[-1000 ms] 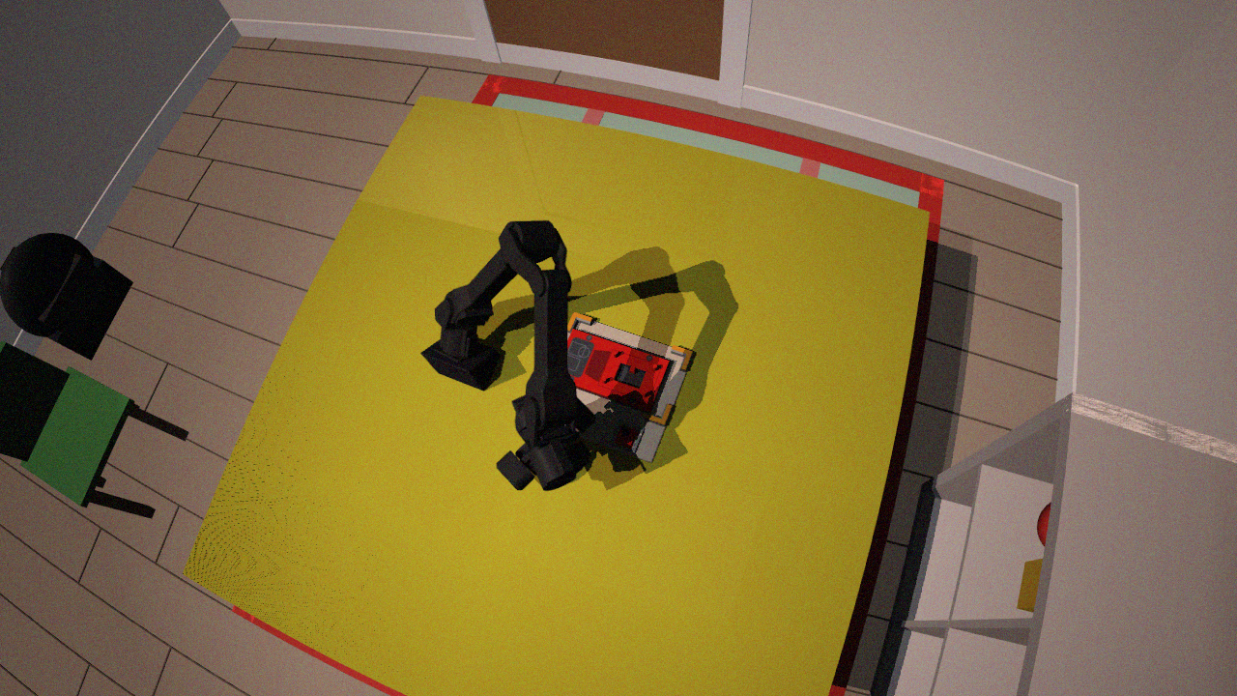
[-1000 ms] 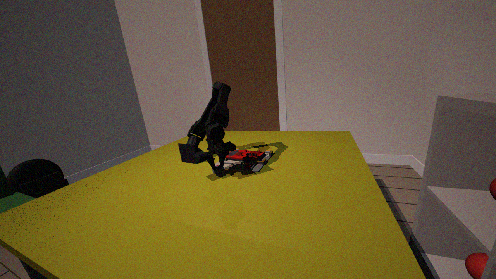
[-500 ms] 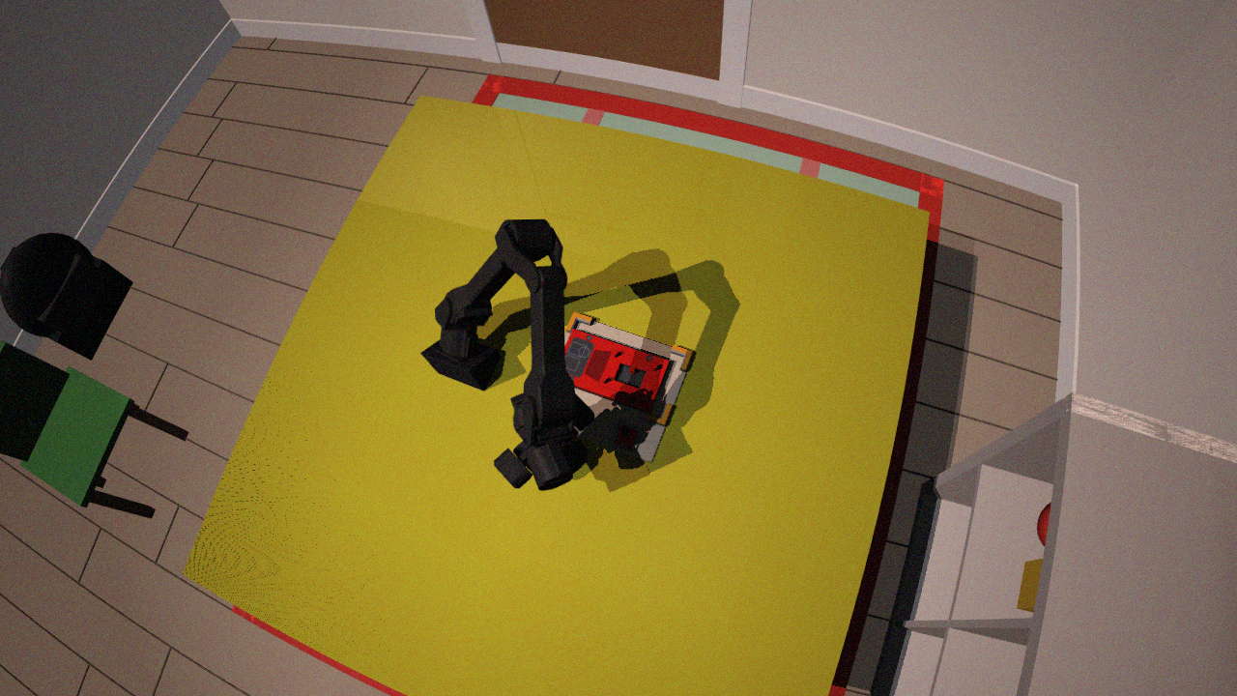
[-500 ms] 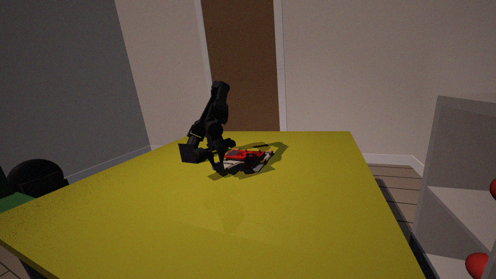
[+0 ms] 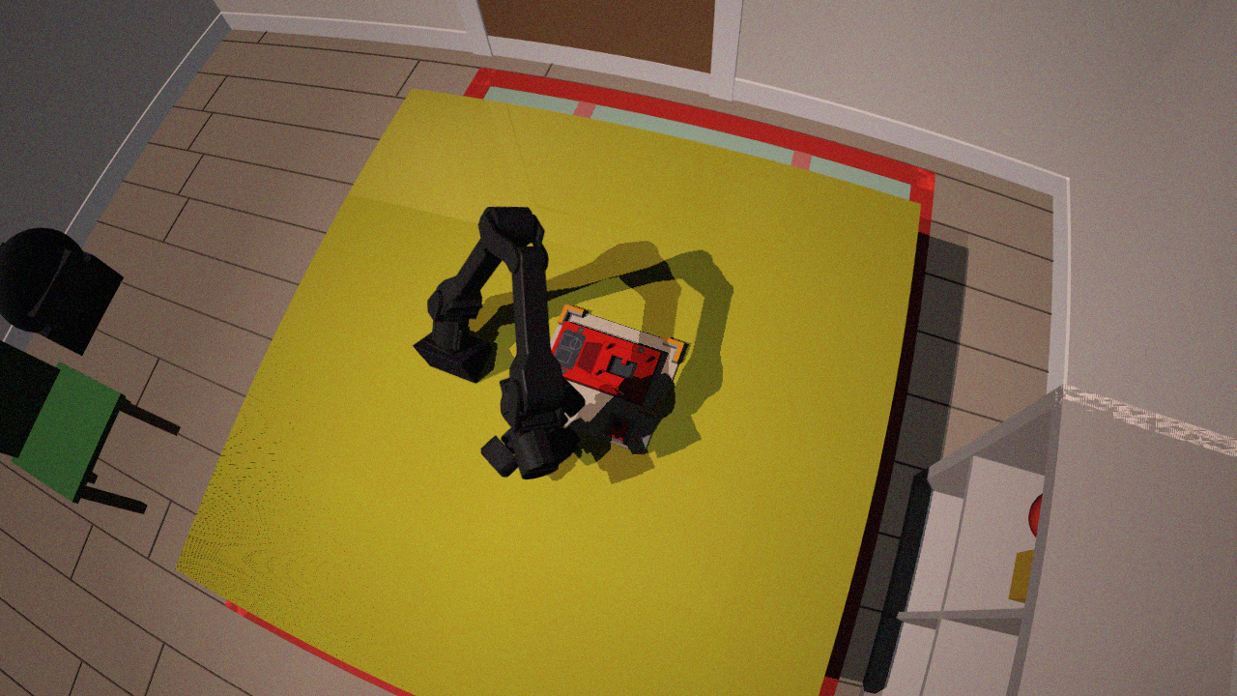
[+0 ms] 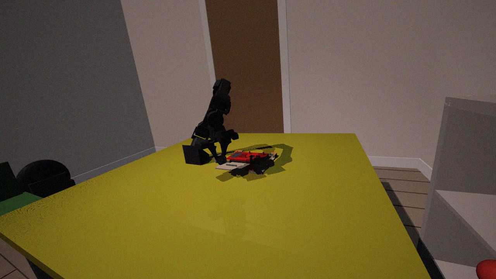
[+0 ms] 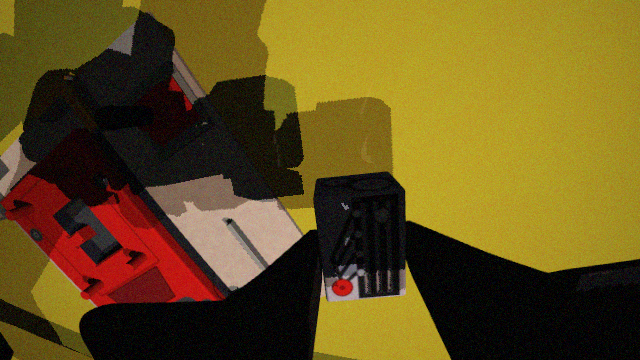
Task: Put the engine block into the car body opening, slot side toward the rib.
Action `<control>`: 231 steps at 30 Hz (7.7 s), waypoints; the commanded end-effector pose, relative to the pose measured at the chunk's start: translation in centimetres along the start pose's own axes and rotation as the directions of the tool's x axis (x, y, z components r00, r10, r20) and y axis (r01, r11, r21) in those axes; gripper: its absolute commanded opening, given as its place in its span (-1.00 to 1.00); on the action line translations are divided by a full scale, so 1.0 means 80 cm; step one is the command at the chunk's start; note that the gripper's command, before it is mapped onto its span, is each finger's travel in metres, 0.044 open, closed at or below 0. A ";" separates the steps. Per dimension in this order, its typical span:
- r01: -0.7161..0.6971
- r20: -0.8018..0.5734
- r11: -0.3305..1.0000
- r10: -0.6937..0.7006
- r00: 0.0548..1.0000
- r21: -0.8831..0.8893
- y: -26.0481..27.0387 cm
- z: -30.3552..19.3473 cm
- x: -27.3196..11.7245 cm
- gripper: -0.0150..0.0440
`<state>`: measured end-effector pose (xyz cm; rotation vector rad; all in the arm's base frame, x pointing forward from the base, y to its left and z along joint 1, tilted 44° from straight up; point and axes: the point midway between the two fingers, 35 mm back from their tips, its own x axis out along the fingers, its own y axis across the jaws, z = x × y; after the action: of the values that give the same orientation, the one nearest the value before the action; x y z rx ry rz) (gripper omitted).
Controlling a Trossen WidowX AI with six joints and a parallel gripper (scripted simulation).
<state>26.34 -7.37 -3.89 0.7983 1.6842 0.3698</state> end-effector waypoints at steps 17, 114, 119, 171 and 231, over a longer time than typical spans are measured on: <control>0.006 0.004 1.000 -0.006 1.000 -0.007 0.001 -0.007 -0.077 -0.49; 0.000 0.005 -0.859 0.003 1.000 0.512 0.250 -0.018 0.017 -0.49; 0.007 0.001 -0.903 0.008 1.000 0.429 0.259 -0.022 0.021 -0.49; 0.007 0.001 -0.930 0.008 1.000 0.368 0.260 -0.023 0.024 0.05; 0.007 0.001 -0.907 0.009 1.000 0.422 0.260 -0.022 0.037 0.05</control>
<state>30.99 9.68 7.59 2.3474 1.1347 -2.4254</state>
